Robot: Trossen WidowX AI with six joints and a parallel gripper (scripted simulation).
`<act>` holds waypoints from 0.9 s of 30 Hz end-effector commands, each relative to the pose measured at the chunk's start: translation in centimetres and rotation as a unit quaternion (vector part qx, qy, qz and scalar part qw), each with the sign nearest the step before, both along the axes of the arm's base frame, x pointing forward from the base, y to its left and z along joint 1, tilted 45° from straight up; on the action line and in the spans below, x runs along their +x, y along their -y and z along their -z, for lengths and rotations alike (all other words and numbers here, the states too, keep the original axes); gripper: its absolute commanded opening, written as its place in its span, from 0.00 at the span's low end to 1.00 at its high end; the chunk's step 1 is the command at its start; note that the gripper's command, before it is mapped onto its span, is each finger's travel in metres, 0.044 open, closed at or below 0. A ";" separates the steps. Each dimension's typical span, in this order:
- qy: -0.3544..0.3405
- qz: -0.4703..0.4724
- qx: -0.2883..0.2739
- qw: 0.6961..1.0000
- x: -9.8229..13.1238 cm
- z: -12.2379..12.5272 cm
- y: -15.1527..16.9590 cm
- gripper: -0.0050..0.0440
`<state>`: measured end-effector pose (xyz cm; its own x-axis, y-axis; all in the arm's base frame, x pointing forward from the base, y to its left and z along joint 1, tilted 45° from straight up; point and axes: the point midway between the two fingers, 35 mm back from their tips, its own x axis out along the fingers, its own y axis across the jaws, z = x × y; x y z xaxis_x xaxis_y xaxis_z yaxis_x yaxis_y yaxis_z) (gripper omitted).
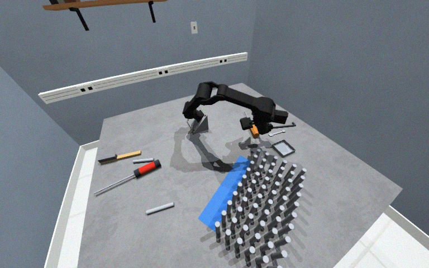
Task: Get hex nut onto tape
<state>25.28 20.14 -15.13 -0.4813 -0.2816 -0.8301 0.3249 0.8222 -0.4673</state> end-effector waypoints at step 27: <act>0.019 -0.011 0.017 1.000 -0.9 -6.7 -8.2 0.92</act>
